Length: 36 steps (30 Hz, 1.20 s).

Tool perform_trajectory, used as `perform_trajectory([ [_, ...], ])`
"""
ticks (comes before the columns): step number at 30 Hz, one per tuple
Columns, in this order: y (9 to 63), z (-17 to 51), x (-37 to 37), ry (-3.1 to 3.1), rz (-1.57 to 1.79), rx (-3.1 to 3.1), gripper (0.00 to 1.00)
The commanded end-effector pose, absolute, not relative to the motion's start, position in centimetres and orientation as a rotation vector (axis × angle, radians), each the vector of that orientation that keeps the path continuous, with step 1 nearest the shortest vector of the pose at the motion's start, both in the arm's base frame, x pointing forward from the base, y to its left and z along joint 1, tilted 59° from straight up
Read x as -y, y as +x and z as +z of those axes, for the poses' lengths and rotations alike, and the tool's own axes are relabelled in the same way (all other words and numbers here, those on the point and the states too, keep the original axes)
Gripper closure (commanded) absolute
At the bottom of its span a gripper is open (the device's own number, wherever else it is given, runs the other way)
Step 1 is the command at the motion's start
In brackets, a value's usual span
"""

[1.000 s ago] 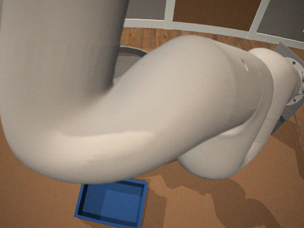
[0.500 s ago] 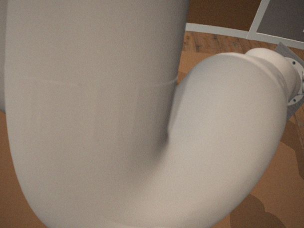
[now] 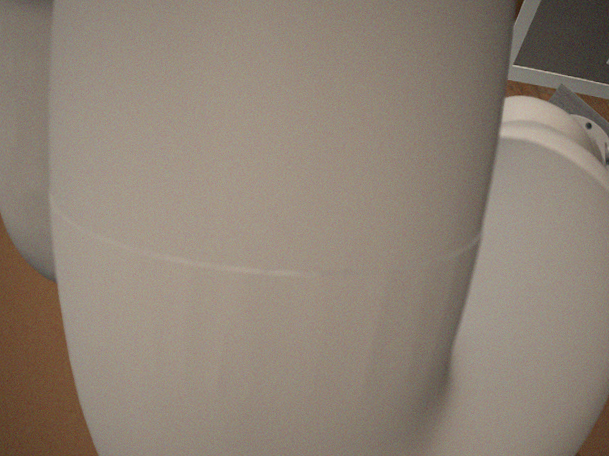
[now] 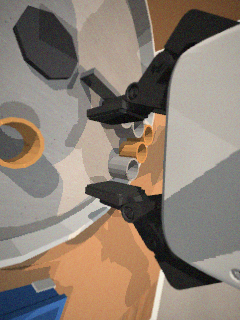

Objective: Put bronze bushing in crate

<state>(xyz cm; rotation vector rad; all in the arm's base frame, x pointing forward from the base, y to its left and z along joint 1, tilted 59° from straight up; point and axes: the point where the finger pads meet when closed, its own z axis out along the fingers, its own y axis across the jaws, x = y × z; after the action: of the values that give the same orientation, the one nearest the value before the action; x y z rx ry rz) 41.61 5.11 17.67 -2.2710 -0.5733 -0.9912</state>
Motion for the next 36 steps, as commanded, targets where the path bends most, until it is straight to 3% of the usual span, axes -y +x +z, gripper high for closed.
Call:
perform_trajectory([
  [1, 41.4, 17.5, -5.1, -2.271, -1.055, 0.616, 0.38],
  [36, 43.7, 14.6, -8.4, -2.264, -1.117, 0.669, 0.38],
])
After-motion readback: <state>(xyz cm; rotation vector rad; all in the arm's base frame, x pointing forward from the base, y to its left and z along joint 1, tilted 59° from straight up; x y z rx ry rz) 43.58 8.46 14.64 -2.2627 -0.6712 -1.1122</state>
